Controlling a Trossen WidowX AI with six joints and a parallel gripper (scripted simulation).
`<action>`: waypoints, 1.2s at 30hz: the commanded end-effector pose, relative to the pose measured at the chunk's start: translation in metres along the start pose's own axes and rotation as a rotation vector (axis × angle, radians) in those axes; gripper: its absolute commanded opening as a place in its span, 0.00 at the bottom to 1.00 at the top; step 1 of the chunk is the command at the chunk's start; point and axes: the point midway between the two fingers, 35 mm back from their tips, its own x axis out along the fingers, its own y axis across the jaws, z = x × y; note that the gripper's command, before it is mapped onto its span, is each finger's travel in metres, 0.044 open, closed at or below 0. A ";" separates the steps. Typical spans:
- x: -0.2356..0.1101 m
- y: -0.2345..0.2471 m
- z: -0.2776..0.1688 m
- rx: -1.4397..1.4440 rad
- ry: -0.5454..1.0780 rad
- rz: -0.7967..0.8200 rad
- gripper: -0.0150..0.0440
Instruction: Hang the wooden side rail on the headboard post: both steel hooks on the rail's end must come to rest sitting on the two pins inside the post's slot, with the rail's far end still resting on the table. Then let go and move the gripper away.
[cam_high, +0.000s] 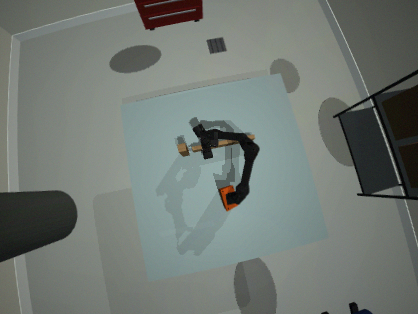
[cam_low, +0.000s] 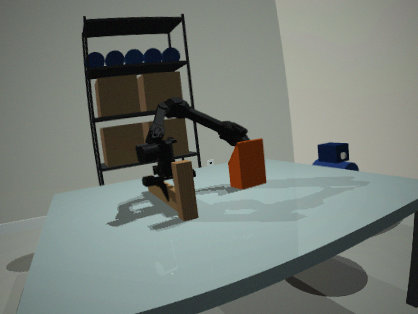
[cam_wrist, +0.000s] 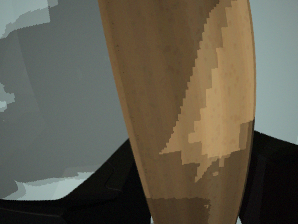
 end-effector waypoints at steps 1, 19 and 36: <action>-0.006 0.002 -0.002 0.005 0.002 0.013 0.25; -0.009 0.002 -0.002 0.005 0.002 0.013 0.25; -0.012 0.002 -0.002 0.005 0.002 0.013 0.25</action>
